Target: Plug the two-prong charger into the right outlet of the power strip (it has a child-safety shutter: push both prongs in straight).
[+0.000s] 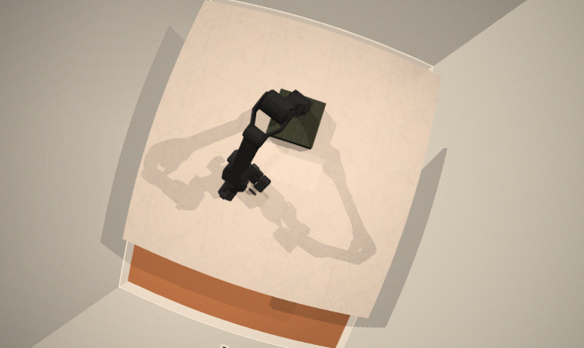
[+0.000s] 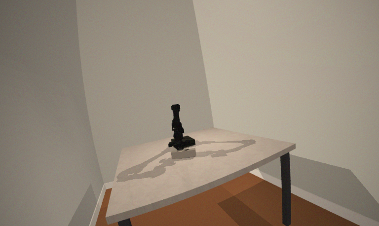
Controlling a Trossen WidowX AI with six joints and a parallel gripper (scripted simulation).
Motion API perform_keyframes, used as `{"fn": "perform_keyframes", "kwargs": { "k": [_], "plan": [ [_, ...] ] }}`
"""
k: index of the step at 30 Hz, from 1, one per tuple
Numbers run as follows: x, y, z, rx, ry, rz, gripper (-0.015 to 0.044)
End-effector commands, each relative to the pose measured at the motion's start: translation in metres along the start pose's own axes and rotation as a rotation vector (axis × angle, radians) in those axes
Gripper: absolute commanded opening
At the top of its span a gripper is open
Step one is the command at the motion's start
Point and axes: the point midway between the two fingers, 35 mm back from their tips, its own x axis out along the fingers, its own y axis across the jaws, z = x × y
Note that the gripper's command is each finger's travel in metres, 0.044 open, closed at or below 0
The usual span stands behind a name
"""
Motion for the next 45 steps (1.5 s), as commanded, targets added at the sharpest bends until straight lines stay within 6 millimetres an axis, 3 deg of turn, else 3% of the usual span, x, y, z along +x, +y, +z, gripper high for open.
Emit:
{"fn": "perform_keyframes", "kwargs": {
  "k": [1, 45],
  "plan": [
    [-0.001, 0.001, 0.002, 0.002, -0.001, 0.006, 0.0],
    [-0.002, 0.001, 0.014, 0.002, -0.002, 0.006, 0.0]
  ]
}}
